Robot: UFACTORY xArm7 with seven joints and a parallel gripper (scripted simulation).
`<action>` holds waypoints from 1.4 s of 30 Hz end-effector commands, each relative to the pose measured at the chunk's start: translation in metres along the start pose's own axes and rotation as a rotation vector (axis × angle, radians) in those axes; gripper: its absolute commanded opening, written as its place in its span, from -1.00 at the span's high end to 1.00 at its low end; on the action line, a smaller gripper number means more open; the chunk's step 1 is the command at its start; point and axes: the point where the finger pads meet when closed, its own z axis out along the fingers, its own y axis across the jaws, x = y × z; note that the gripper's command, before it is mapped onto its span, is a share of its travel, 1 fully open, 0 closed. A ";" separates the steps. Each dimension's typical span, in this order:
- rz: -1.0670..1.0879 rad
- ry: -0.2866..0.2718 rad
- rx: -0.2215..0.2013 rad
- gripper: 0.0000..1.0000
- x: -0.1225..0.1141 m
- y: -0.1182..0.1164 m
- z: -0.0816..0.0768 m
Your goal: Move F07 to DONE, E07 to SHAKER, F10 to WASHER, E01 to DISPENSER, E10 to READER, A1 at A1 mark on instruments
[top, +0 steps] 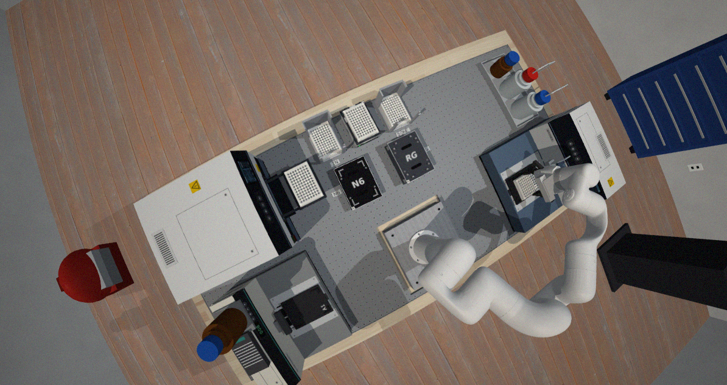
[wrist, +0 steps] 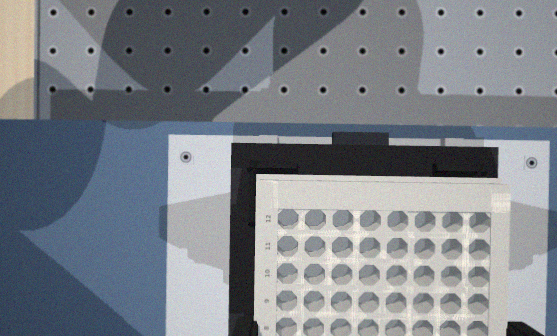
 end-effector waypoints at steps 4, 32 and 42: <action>0.000 -0.006 -0.001 1.00 -0.001 0.001 -0.010; 0.000 -0.006 -0.001 1.00 -0.001 0.001 -0.042; 0.000 -0.006 -0.001 1.00 -0.001 0.001 -0.055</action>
